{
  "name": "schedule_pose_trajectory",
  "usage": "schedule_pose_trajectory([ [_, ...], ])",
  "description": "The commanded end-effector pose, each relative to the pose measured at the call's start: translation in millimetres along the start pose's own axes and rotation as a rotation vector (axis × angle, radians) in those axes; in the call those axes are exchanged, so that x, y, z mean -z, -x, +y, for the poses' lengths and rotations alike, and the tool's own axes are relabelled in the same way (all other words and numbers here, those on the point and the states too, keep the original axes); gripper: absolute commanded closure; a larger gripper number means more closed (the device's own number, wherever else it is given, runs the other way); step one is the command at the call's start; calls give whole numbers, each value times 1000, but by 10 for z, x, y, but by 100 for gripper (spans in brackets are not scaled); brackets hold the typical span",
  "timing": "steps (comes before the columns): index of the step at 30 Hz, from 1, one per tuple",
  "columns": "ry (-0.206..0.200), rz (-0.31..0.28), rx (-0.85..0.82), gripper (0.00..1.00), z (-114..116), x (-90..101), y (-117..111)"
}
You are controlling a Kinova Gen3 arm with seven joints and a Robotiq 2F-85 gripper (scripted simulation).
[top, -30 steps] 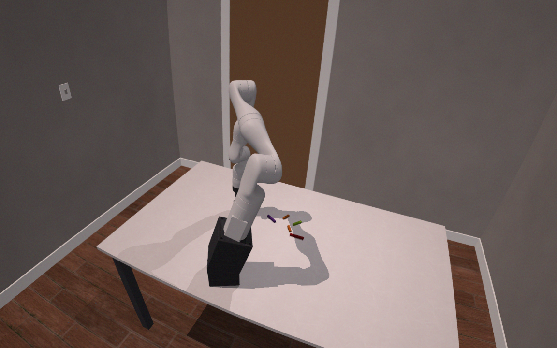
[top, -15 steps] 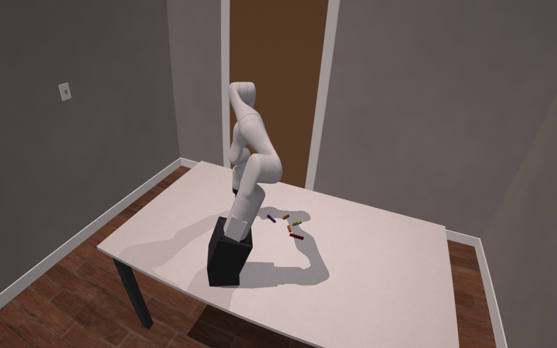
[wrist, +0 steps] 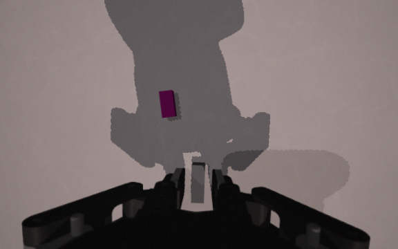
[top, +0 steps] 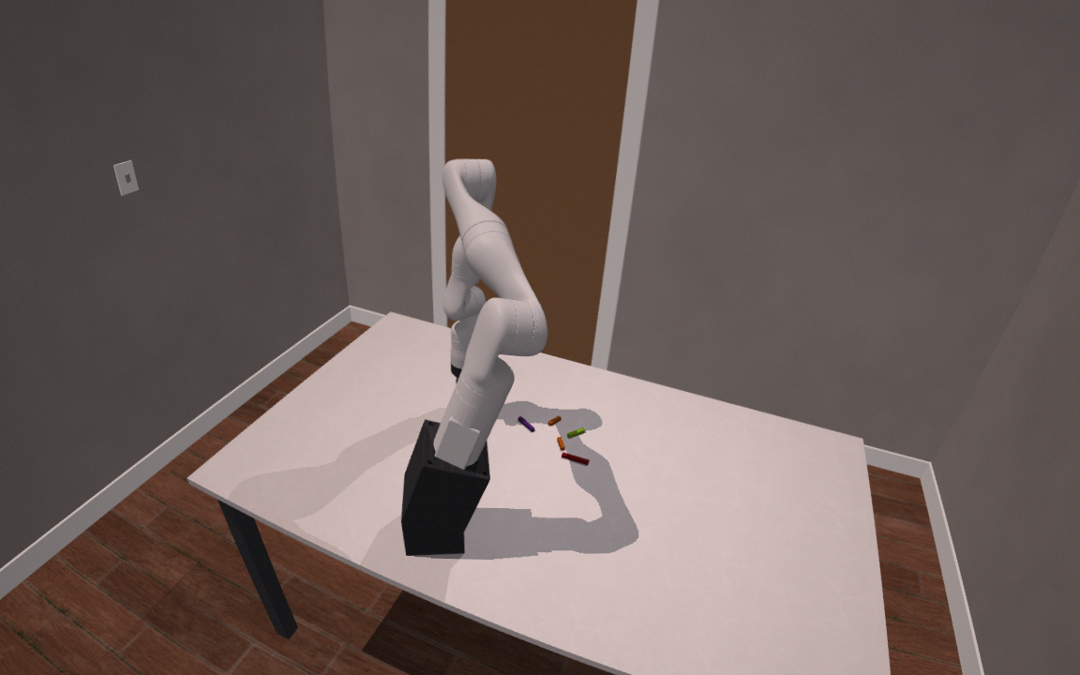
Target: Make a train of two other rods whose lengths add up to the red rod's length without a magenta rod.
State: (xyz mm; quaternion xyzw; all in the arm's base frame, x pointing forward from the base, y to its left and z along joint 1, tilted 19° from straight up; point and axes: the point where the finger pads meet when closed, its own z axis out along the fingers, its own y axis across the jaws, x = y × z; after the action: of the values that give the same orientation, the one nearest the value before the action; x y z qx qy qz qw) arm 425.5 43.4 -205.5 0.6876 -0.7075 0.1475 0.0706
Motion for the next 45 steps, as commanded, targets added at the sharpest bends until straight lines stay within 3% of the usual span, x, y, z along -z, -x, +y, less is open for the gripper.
schedule_pose_trajectory([
  [1,-1,-1,0,76,-7,7,4],
  [19,-1,-1,0,76,-7,7,4],
  [20,-1,-1,0,95,-7,7,4],
  [45,-1,-1,0,95,-7,7,4],
])
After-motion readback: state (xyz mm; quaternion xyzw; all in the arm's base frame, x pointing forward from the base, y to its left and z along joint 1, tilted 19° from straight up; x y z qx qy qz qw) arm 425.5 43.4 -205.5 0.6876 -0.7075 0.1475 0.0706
